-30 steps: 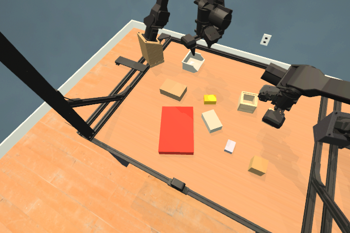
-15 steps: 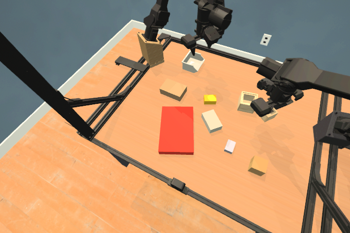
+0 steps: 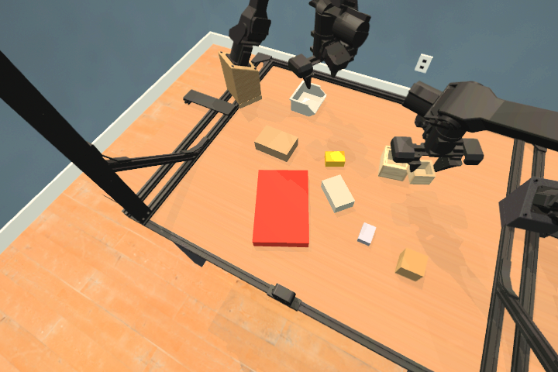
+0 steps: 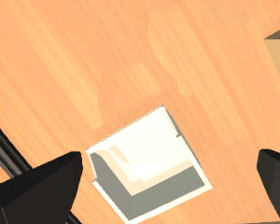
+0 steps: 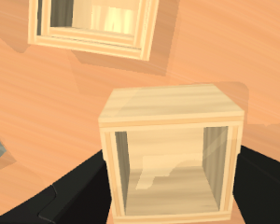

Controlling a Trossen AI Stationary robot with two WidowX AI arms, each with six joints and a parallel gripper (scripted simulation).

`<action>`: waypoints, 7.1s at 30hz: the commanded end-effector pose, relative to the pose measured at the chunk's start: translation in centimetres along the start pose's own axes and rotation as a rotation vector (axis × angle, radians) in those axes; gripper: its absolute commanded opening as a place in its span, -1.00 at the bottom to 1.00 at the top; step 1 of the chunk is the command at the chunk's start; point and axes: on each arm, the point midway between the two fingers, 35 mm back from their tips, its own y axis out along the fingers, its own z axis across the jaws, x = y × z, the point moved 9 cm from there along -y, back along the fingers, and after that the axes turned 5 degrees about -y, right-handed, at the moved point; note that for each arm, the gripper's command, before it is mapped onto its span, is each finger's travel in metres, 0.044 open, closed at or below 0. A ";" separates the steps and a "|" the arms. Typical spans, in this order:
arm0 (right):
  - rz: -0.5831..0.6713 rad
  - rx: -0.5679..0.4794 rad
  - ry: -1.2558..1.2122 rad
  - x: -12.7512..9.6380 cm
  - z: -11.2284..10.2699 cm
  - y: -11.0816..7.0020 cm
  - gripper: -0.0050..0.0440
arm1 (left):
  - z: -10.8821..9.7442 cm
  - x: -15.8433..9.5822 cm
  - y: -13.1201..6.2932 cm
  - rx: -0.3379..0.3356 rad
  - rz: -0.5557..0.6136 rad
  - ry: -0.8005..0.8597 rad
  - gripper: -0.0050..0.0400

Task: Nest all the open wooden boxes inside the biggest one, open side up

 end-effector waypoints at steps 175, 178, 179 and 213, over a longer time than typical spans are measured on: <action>-0.002 0.002 1.784 7.7 2.6 2.2 -0.80 | -15.5 2.3 8.5 0.257 -1.120 -0.763 1.00; -0.002 0.001 1.784 7.6 2.5 2.3 -0.80 | -15.5 2.3 8.5 0.257 -1.120 -0.763 1.00; -0.002 0.001 1.784 7.6 2.5 2.3 -0.80 | -15.5 2.3 8.5 0.257 -1.120 -0.763 1.00; -0.002 0.001 1.784 7.9 2.7 3.2 -0.80 | -15.5 2.3 8.5 0.257 -1.120 -0.763 1.00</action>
